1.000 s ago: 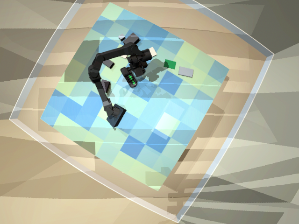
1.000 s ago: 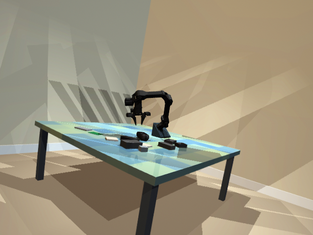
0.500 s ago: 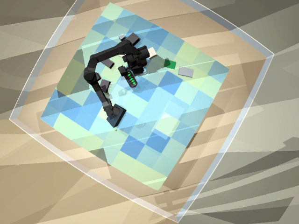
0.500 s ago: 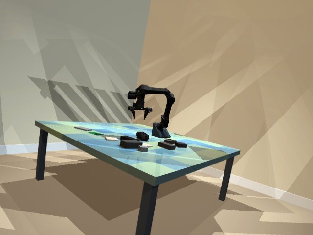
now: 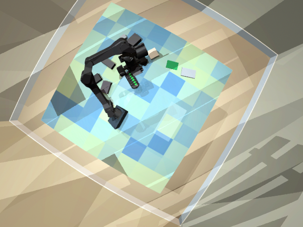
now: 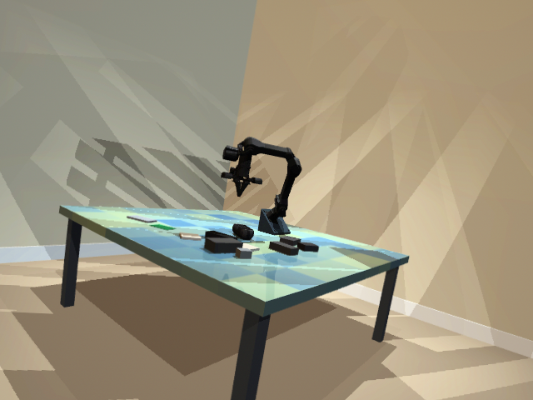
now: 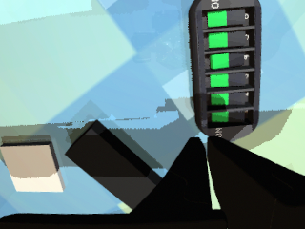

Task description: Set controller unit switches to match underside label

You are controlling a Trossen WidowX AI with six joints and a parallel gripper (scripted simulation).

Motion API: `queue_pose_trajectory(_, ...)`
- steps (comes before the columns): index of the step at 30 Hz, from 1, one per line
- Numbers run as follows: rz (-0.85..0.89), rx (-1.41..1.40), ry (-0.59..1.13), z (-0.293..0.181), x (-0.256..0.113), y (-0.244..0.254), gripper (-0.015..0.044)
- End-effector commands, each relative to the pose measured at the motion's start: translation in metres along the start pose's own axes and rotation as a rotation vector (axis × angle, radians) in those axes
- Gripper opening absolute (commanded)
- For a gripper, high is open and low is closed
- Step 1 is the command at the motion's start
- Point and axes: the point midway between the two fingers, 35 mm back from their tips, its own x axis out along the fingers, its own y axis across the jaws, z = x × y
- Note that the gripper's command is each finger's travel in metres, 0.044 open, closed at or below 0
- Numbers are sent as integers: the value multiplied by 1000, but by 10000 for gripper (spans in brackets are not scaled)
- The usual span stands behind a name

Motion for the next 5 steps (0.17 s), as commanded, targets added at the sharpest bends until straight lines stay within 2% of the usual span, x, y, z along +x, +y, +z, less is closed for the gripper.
queue_pose_trajectory(1,-2,7,-4,1,0,-1,0)
queue_pose_trajectory(5,-2,7,-4,1,0,-1,0)
